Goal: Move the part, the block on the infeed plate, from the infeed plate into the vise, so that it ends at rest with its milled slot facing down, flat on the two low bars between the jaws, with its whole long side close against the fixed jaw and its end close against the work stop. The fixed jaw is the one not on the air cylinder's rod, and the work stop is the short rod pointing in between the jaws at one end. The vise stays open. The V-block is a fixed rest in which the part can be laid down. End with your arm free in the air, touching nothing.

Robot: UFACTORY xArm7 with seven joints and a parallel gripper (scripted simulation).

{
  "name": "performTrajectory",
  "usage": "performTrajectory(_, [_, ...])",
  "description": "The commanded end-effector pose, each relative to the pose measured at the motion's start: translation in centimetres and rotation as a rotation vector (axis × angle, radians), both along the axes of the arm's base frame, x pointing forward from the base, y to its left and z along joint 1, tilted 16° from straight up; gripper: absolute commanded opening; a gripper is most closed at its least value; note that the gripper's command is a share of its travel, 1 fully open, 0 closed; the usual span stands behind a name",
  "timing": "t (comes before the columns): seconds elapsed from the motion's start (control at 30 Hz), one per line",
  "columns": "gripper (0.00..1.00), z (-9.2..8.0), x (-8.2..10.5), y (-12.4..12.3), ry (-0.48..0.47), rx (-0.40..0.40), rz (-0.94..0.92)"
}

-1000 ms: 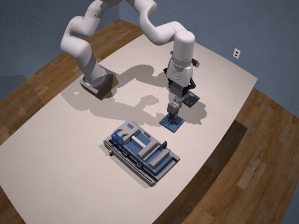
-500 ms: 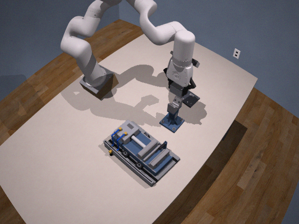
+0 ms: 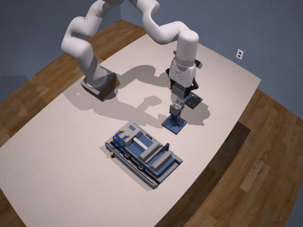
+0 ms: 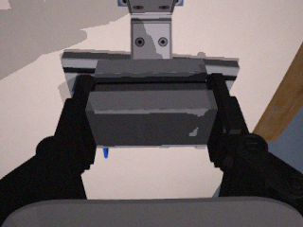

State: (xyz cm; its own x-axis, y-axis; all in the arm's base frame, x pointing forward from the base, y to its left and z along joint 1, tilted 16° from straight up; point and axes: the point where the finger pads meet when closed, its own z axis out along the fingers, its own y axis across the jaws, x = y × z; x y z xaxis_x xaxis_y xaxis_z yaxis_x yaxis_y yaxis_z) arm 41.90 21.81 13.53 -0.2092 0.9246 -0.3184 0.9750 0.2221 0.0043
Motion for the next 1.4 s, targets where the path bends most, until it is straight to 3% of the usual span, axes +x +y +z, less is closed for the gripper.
performTrajectory(0.0, [0.0,0.15,0.05,0.11,-0.008,-0.019,0.001])
performTrajectory(0.9, [0.0,0.05,0.0,0.31,-0.052,-0.214,0.0])
performTrajectory(1.37, [0.0,-0.06,-0.03,0.46,-0.089,-0.376,-0.001])
